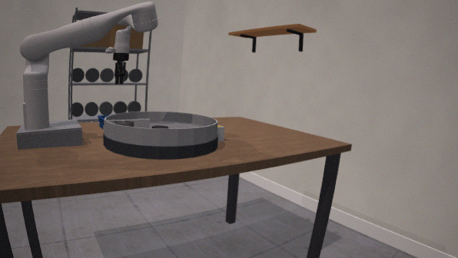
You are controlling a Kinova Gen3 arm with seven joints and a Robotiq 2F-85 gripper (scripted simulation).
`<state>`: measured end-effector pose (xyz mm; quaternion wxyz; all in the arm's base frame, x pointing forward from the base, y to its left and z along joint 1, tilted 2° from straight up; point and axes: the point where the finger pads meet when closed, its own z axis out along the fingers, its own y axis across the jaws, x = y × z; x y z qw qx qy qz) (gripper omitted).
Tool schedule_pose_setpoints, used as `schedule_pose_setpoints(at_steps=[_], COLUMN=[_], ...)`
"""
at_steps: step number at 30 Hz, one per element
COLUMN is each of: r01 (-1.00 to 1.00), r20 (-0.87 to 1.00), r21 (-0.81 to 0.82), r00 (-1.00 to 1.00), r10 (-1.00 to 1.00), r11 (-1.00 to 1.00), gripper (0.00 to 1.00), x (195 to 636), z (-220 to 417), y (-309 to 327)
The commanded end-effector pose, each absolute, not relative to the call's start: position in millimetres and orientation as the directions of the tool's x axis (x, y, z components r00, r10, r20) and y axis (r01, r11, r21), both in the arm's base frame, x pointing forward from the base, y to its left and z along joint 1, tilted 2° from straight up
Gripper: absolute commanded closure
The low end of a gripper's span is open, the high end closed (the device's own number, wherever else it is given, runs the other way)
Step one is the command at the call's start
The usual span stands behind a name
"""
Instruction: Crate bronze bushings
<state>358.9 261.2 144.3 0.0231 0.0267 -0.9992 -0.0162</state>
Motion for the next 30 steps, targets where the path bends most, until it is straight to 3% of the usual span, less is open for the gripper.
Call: schedule_pose_setpoints(at_steps=[1, 30], r01=[-0.089, -0.096], r20=[0.034, 0.034], r21=[0.026, 0.023], r00=[-0.995, -0.995], r10=[-0.090, -0.096], r11=[0.996, 0.995], gripper=[0.00, 0.00], x=[365.8, 365.5], z=[145.8, 145.5], y=[253.2, 252.1])
